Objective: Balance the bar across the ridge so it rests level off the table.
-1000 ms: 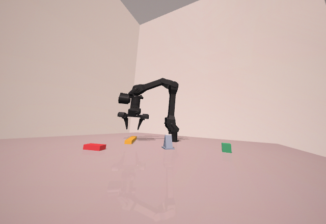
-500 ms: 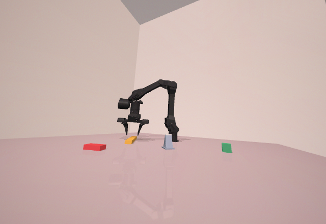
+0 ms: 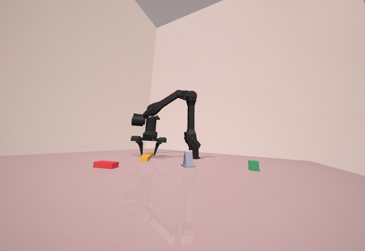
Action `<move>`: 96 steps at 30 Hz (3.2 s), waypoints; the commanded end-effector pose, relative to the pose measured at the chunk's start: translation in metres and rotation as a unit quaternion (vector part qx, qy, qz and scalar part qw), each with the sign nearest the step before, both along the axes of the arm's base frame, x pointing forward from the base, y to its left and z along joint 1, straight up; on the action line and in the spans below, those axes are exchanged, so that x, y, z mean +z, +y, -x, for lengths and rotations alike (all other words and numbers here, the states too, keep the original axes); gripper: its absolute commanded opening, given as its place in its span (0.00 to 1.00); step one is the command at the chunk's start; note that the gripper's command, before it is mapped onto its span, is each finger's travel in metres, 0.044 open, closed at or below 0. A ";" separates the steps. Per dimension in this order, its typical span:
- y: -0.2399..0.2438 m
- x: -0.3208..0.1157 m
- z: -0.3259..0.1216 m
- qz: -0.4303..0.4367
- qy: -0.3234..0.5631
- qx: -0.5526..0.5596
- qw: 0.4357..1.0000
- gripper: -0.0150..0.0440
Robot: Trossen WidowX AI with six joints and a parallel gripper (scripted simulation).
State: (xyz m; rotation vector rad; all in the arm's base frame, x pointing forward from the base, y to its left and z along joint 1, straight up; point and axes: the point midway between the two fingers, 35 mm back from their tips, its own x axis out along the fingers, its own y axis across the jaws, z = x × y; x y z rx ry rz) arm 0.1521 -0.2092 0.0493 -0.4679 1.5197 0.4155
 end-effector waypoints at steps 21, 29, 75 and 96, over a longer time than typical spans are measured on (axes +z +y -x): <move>0.001 -0.002 0.001 -0.002 0.001 0.000 1.000 0.46; 0.000 0.007 0.000 -0.002 0.001 0.000 1.000 0.25; 0.016 0.106 -0.011 -0.005 -0.001 0.008 1.000 0.25; 0.085 0.107 -0.059 -0.008 -0.003 0.037 0.999 0.25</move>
